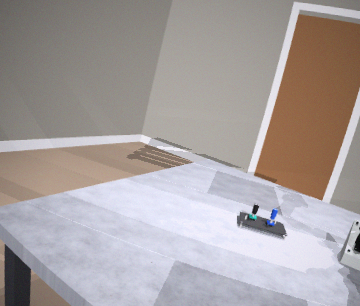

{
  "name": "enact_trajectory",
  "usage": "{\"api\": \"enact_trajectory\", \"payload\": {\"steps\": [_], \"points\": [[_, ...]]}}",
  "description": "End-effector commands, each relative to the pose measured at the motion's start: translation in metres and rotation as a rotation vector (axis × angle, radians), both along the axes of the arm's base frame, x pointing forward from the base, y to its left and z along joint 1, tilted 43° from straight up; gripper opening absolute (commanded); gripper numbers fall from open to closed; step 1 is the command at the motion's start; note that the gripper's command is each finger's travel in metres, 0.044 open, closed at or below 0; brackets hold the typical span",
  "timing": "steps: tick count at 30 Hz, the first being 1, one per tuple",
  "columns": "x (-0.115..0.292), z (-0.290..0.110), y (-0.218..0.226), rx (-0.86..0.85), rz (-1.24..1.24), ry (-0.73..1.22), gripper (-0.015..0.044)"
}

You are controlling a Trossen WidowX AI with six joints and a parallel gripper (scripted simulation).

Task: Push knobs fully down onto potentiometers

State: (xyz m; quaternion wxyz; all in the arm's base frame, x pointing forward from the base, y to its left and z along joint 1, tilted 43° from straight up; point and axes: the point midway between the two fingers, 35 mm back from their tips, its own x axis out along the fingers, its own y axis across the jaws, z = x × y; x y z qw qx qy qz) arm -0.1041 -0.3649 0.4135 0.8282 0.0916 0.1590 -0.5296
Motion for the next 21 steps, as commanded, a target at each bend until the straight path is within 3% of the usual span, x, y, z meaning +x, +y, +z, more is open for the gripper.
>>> {"api": "enact_trajectory", "payload": {"steps": [1,5,15,21], "points": [[0.001,0.000,0.000,0.001,0.002,-0.001,0.0374],[0.018,-0.011,-0.007,0.034,0.048,-0.020,0.0269],[0.104,-0.062,-0.025,0.200,0.262,-0.082,0.0006],[0.155,-0.092,-0.025,0.293,0.392,-0.077,0.0000]]}}
